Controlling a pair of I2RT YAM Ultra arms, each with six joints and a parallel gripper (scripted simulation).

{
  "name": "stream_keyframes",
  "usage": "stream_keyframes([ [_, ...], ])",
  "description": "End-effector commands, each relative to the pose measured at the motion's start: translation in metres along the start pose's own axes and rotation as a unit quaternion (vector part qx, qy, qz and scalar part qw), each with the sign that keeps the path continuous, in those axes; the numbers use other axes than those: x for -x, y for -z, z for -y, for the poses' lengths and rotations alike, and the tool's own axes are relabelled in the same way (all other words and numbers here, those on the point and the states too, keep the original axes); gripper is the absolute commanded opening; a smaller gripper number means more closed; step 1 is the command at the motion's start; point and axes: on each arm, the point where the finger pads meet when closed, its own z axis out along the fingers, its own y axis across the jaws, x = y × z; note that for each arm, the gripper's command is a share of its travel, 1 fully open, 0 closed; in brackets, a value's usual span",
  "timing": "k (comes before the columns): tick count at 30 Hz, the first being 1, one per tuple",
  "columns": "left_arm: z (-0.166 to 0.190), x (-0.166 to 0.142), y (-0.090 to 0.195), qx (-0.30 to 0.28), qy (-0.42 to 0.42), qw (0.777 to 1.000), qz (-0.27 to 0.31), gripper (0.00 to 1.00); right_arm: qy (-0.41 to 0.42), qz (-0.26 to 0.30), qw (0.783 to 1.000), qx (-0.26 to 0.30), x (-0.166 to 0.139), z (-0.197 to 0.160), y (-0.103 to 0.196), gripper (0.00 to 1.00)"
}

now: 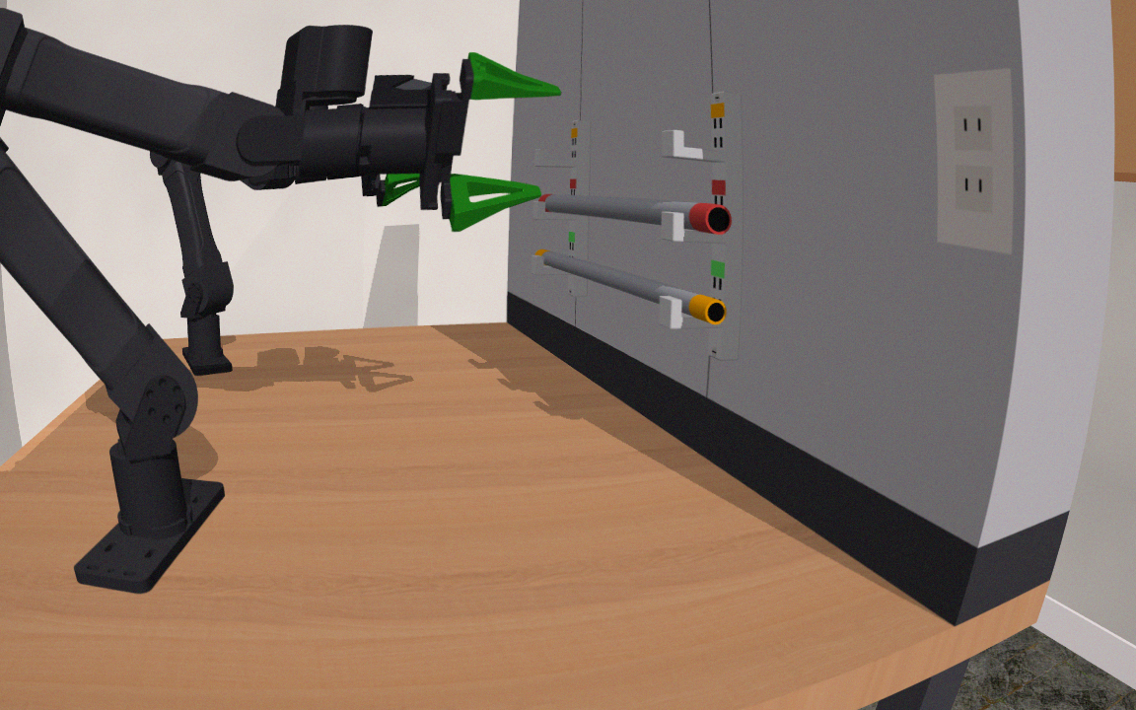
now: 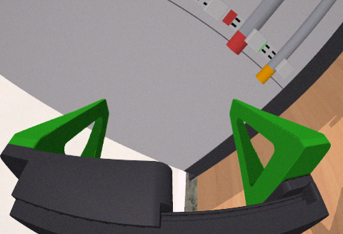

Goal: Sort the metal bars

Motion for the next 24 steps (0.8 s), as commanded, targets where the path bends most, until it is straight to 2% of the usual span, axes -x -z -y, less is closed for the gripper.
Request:
stream_keyframes([
  [1,0.011,0.004,0.001,0.003,-0.034,0.999,-0.002,1.00,0.017,0.012,0.999,-0.029,0.008,0.011,0.007,1.00],
  [24,0.065,0.047,0.007,-0.019,-0.170,0.985,0.020,1.00,0.154,0.024,0.988,-0.015,0.027,-0.028,0.020,1.00],
])
